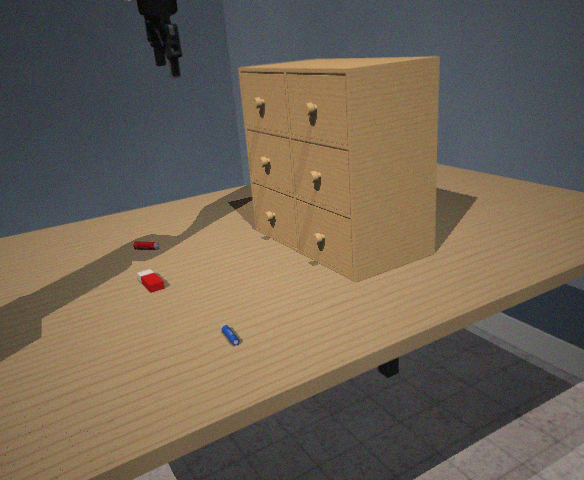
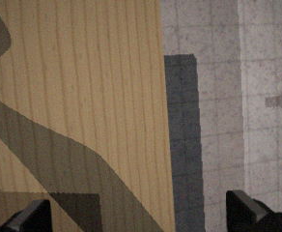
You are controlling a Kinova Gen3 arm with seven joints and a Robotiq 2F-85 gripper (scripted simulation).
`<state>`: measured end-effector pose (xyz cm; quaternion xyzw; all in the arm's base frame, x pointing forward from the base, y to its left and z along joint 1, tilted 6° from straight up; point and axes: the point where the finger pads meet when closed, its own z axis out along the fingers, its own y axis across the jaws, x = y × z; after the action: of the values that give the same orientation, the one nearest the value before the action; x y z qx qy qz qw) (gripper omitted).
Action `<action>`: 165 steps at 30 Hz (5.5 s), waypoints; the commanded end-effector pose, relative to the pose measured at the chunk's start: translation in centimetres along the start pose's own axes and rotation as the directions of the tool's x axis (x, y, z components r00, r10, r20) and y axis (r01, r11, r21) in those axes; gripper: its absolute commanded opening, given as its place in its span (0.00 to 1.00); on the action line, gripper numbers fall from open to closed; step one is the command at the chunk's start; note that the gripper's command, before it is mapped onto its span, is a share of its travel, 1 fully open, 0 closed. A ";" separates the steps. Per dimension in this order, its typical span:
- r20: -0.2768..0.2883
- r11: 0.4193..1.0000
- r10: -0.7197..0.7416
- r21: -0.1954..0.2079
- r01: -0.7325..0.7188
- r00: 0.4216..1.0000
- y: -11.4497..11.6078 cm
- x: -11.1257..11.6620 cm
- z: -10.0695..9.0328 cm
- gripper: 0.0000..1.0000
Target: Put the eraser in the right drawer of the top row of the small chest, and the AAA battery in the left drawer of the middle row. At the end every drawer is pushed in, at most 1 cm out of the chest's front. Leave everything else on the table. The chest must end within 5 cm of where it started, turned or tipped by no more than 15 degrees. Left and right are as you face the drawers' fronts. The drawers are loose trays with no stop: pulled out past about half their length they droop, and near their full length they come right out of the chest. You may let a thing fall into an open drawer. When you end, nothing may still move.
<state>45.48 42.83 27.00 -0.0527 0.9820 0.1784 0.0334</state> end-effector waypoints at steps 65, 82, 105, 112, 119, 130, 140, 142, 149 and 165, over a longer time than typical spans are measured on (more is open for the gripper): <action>0.240 0.031 0.969 0.075 -0.997 0.049 -44.2 15.1 -20.2 1.00; 0.240 0.031 0.969 0.075 -0.997 0.048 -44.2 15.1 -20.2 1.00; 0.233 0.123 0.962 0.098 -0.987 0.143 -44.2 14.8 -20.2 1.00; 0.218 0.262 0.933 0.132 -0.956 0.286 -44.2 14.5 -20.1 1.00; 0.197 0.393 0.886 0.162 -0.905 0.420 -44.1 14.1 -20.0 1.00; 0.121 0.701 0.668 0.226 -0.676 0.734 -44.1 13.1 -19.8 1.00; 0.050 0.866 0.435 0.251 -0.433 0.899 -44.1 12.4 -19.6 1.00; 0.032 0.893 0.375 0.254 -0.371 0.926 -44.1 12.2 -19.6 1.00; -0.021 0.952 0.181 0.254 -0.170 0.983 -44.1 11.7 -19.4 1.00; -0.076 0.969 -0.032 0.241 0.050 0.997 -44.0 11.2 -19.2 1.00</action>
<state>38.52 -5.88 28.75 -0.0726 0.9958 0.0546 0.0077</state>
